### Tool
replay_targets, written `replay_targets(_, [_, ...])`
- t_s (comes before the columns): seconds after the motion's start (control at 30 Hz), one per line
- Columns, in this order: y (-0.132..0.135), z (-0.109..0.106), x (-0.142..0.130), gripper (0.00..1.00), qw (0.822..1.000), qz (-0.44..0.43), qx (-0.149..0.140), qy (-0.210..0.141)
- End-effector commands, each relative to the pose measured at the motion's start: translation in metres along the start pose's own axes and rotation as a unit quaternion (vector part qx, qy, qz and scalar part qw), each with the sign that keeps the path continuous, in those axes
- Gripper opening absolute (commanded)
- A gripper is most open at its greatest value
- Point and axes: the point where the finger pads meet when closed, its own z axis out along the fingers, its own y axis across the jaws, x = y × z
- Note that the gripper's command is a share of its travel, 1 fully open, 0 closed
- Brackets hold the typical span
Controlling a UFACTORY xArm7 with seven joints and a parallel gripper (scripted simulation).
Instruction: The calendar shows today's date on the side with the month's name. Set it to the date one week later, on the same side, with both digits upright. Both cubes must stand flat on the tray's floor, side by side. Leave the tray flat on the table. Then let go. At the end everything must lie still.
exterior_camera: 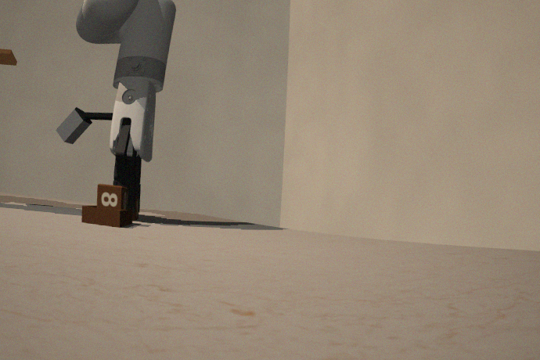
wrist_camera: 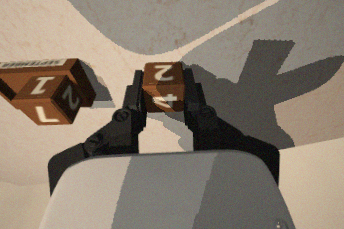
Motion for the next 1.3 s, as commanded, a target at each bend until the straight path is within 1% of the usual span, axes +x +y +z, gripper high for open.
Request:
replay_targets(0.0, [0.0007, -0.0010, -0.0013, 0.29, 1.000, 0.000, -0.001, -0.002])
replay_targets(0.3, [0.0007, -0.0010, -0.0013, 0.29, 1.000, 0.000, -0.001, -0.002])
replay_targets(0.33, [0.0007, -0.0010, -0.0013, 0.33, 1.000, 0.000, -0.001, -0.002])
replay_targets(0.4, [0.0007, -0.0010, -0.0013, 0.33, 1.000, 0.000, -0.001, -0.002])
replay_targets(0.43, [0.0007, -0.0010, -0.0013, 0.37, 1.000, 0.000, -0.001, -0.002])
replay_targets(0.5, [0.0007, -0.0010, -0.0013, 0.37, 1.000, 0.000, -0.001, -0.002])
replay_targets(0.53, [0.0007, -0.0010, -0.0013, 0.41, 1.000, 0.000, -0.001, -0.002])
replay_targets(0.67, [0.0007, -0.0010, -0.0013, 0.41, 1.000, 0.000, -0.001, -0.002])
replay_targets(0.7, [0.0007, -0.0010, -0.0013, 0.45, 1.000, 0.000, -0.001, -0.002])
replay_targets(0.77, [0.0007, -0.0010, -0.0013, 0.45, 1.000, 0.000, -0.001, -0.002])
replay_targets(0.8, [0.0007, -0.0010, -0.0013, 0.49, 1.000, 0.000, -0.001, -0.002])
replay_targets(1.27, [0.0007, -0.0026, -0.0013, 0.49, 1.000, 0.000, -0.001, -0.002])
